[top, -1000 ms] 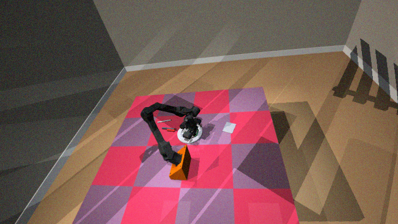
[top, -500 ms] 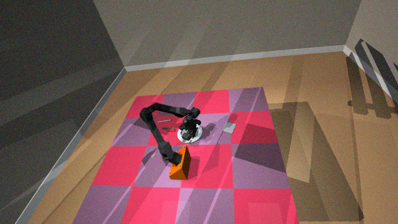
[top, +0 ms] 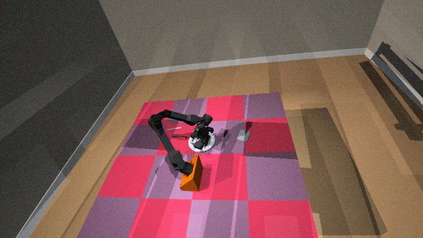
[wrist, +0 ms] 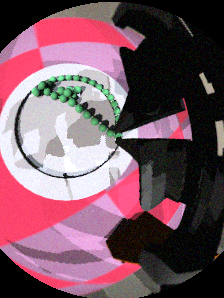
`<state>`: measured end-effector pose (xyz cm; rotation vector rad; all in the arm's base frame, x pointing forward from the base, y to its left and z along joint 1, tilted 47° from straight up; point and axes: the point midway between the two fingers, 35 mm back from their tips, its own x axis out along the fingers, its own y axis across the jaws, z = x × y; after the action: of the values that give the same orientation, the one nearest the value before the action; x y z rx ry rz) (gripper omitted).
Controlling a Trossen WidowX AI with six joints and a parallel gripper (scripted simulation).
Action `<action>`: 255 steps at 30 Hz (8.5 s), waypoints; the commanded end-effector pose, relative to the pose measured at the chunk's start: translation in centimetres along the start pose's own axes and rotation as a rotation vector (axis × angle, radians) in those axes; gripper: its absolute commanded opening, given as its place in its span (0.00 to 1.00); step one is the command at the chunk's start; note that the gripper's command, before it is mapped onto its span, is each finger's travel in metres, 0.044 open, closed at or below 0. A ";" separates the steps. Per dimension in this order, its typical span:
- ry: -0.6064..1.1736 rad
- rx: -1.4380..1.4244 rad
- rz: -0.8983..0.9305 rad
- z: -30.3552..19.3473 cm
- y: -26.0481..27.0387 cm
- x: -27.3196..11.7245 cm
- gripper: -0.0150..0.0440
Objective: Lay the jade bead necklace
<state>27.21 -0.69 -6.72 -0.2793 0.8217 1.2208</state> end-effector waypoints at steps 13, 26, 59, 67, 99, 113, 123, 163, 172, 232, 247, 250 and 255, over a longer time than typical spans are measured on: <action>-0.002 0.001 0.012 0.1 0.3 0.4 0.25; 0.000 0.002 0.003 -0.1 0.1 0.1 0.70; -0.001 0.017 0.012 0.1 0.3 -0.5 0.96; 0.003 0.726 0.010 1.7 -1.3 -3.4 0.60; 0.002 0.787 0.008 1.9 -1.5 -0.6 0.46; 0.005 0.784 0.008 2.0 -1.4 0.2 0.25; 0.005 0.784 0.008 2.0 -1.4 0.2 0.25; 0.003 0.791 0.013 1.5 1.4 -0.4 0.25; 0.003 0.791 0.013 1.4 1.9 0.0 0.25; 0.003 0.698 0.011 2.1 0.9 -3.5 0.51; 0.001 0.698 0.007 2.1 0.8 -1.8 0.46; 0.001 0.698 0.008 2.1 0.8 -1.3 0.46; 0.002 0.698 0.010 2.1 0.9 -0.5 0.46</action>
<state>27.35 0.09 -4.43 0.2833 1.1919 0.8735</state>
